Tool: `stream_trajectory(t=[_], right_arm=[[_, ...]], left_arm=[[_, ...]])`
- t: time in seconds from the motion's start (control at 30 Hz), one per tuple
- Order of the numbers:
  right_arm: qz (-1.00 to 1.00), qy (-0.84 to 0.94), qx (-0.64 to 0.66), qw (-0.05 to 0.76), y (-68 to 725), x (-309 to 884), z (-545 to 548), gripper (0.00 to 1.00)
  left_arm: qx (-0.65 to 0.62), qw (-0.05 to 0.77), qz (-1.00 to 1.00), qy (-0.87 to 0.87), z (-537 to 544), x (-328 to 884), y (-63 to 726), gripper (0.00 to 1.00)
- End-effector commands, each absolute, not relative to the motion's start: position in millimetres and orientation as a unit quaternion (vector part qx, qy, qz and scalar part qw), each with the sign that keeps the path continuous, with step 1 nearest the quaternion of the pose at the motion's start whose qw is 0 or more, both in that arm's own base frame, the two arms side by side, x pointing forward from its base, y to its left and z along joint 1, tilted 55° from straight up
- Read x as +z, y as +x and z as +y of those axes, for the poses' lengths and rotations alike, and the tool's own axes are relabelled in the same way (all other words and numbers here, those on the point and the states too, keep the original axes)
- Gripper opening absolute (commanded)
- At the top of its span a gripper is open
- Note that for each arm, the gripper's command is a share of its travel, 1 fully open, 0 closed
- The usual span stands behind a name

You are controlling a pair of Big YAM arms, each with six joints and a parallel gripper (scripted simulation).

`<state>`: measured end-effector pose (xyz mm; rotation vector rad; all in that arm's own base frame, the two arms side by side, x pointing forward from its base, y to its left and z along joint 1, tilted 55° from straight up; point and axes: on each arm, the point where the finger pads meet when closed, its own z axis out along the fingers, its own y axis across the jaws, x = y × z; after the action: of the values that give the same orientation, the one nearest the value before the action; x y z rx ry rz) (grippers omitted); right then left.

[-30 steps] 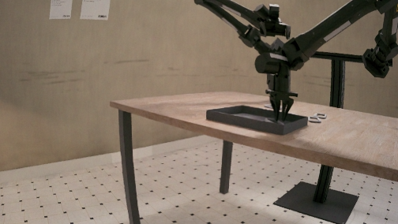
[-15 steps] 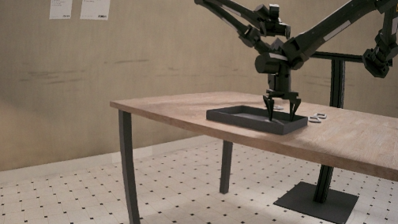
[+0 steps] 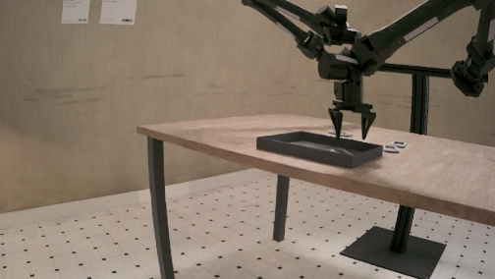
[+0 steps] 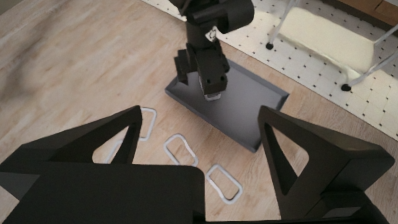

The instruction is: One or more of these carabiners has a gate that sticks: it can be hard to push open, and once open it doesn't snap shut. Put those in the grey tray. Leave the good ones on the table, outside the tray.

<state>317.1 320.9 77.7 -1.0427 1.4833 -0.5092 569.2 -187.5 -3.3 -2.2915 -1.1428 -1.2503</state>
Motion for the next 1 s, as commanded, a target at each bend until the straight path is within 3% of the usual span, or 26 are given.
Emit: stream_trajectory(t=[0.0,0.43,0.47,0.5,0.97], right_arm=[[0.633,-0.447,-0.216,0.594,319.2,83.1,328.9,1.0],[0.633,-0.447,-0.216,0.594,319.2,83.1,328.9,1.0],[0.633,-0.447,-0.216,0.594,319.2,83.1,328.9,1.0],[0.633,-0.447,-0.216,0.594,319.2,83.1,328.9,1.0],[0.633,-0.447,-0.216,0.594,319.2,83.1,328.9,1.0]], left_arm=[[-0.442,0.13,-0.396,-0.794,-212.7,19.2,556.0,0.83],[-0.431,0.15,-0.407,-0.791,-199.7,5.1,558.9,0.83],[-0.433,0.145,-0.416,-0.787,-199.0,4.5,558.0,0.94],[-0.439,0.131,-0.427,-0.779,-199.9,12.7,558.6,1.0],[-0.429,-0.133,-0.624,-0.64,-207.5,32.4,561.6,1.0]])
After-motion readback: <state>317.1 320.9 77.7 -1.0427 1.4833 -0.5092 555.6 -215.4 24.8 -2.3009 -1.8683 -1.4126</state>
